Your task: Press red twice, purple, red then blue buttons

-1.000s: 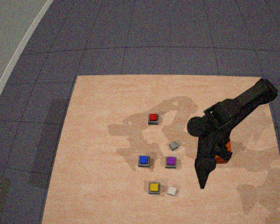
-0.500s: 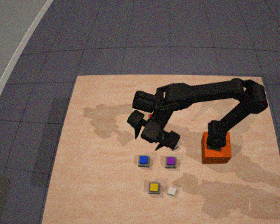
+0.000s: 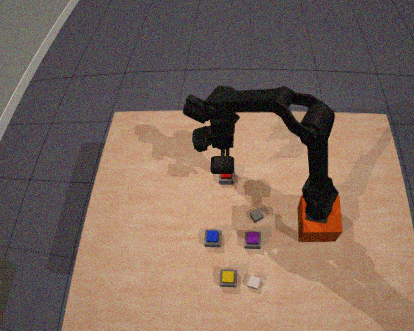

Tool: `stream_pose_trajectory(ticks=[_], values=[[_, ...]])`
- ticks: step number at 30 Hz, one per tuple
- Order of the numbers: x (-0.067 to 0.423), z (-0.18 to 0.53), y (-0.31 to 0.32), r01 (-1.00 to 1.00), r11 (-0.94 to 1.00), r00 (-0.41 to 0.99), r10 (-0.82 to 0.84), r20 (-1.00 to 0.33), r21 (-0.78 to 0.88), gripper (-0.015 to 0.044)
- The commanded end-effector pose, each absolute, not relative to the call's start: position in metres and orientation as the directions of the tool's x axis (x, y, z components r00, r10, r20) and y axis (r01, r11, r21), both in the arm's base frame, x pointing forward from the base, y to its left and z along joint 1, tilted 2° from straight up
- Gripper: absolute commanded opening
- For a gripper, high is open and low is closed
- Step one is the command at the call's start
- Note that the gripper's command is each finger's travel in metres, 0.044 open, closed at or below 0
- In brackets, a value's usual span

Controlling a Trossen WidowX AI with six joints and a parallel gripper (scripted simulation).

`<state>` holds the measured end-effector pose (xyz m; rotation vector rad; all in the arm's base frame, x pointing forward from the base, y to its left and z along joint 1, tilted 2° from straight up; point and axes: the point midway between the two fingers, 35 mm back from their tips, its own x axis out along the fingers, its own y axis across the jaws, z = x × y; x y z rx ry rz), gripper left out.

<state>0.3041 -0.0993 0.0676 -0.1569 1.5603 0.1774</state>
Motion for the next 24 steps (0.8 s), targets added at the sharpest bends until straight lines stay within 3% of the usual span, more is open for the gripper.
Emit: stream_pose_trajectory(ticks=[1, 6, 15, 24], values=[[0.306, 0.068, -0.103, -0.188, 0.982, -0.005, 0.002, -1.0, 0.003, 0.04], [0.306, 0.009, -0.103, -0.188, 0.982, -0.005, 0.002, -1.0, 0.003, 0.0269], [0.305, 0.006, -0.103, -0.188, 0.982, -0.005, 0.002, -1.0, 0.003, 0.0033], [0.305, 0.006, -0.103, -0.188, 0.982, -0.005, 0.002, -1.0, 0.003, 0.002]])
